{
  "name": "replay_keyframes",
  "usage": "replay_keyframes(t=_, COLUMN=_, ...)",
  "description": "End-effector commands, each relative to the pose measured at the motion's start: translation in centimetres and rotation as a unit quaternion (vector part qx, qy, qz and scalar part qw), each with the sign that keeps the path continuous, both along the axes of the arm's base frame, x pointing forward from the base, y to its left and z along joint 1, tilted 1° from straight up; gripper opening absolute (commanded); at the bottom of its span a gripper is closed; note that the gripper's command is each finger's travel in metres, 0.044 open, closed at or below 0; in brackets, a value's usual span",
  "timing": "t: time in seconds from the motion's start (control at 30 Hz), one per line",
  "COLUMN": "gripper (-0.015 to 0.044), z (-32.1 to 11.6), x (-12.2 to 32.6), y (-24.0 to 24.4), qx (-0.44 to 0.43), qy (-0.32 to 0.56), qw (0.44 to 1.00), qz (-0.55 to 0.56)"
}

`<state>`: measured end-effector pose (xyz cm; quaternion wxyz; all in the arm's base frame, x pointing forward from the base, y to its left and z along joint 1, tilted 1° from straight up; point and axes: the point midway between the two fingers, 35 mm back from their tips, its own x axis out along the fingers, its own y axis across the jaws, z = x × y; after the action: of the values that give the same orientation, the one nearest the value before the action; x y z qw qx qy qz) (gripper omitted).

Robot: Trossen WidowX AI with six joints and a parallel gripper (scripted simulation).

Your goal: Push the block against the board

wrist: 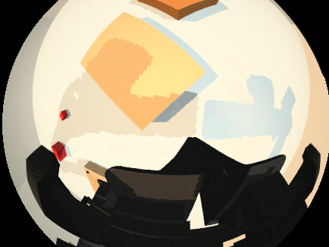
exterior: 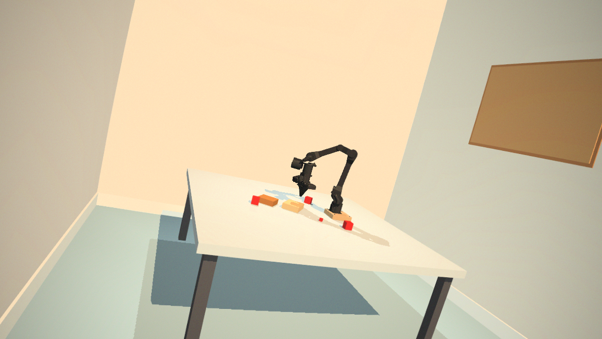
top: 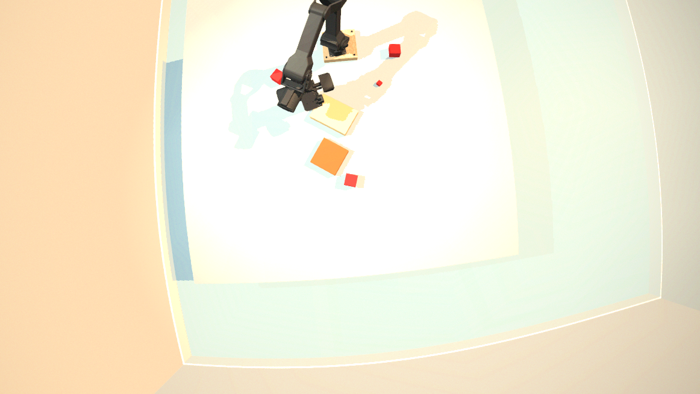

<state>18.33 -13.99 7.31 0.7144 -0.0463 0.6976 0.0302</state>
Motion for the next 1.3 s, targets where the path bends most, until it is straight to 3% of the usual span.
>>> replay_keyframes(t=0.0, gripper=0.0000, z=0.0, x=0.2, y=0.0, qx=0.000, qy=-0.002, qw=1.000, qz=0.013)
replay_keyframes(t=0.7, gripper=0.0000, z=-5.2, x=1.1, y=0.0, qx=-0.008, qy=0.006, qw=0.935, qz=0.355)
replay_keyframes(t=1.27, gripper=0.0000, z=-5.4, x=1.8, y=0.6, qx=-0.008, qy=0.006, qw=0.931, qz=0.366)
